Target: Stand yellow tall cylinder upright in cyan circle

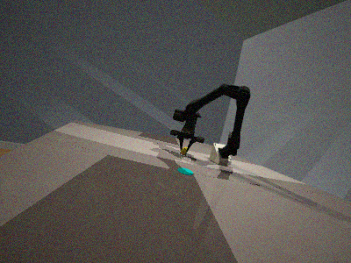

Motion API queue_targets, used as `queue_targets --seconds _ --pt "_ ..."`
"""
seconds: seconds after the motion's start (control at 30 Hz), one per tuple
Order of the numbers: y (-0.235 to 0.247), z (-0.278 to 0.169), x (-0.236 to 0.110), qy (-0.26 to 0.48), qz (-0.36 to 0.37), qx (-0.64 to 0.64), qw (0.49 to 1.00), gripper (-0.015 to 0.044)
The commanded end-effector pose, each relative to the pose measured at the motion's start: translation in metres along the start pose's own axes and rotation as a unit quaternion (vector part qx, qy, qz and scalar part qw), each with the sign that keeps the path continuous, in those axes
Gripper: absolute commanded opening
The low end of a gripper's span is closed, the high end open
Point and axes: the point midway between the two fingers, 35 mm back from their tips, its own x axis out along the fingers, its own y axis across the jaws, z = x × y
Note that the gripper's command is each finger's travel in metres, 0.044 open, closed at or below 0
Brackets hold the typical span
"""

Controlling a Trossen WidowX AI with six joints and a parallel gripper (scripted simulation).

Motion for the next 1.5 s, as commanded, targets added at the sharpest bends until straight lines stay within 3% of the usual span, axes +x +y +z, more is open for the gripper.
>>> queue_targets --seconds 0.0,1.0,1.47 --pt "-0.004 0.0 -0.012 0.001 -0.005 -0.004 1.0 0.0105" --pt "-0.001 0.0 -0.104 0.002 -0.005 -0.003 1.0 0.0105" --pt "-0.004 0.028 -0.114 0.016 -0.017 0.06 0.998 0.0105"
